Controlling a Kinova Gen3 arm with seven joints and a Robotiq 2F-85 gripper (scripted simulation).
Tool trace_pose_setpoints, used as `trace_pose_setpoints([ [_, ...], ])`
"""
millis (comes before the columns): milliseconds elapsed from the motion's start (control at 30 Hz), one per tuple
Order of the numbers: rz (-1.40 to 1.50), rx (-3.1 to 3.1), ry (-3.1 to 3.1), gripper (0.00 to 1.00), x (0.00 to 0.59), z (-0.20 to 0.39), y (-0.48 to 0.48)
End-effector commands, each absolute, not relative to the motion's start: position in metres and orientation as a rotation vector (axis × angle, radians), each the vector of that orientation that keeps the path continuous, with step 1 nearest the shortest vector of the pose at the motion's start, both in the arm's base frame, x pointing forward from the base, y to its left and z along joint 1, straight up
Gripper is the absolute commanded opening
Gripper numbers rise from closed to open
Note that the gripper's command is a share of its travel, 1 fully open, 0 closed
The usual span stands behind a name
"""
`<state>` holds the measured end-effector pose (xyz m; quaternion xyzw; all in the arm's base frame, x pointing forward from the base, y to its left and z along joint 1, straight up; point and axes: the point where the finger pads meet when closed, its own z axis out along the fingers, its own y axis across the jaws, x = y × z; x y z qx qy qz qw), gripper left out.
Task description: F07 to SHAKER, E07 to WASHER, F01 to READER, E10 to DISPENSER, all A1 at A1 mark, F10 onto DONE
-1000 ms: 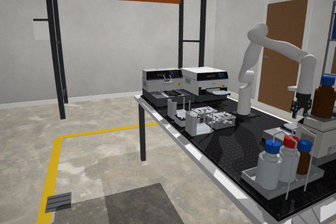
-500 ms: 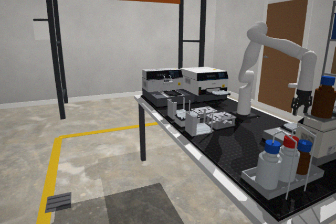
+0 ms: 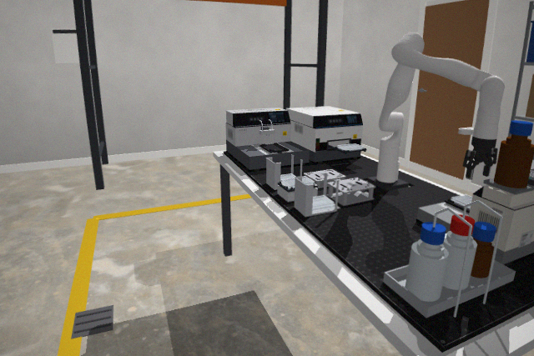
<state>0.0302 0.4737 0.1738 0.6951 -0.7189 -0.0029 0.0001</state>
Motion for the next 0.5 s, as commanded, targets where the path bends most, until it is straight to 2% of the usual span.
trace_pose_setpoints([
  [0, -0.011, 2.185, -2.26, 1.0, 0.03, 0.179, 0.474],
  [467, -0.011, 2.185, -2.26, 1.0, 0.03, 0.195, 0.474],
])
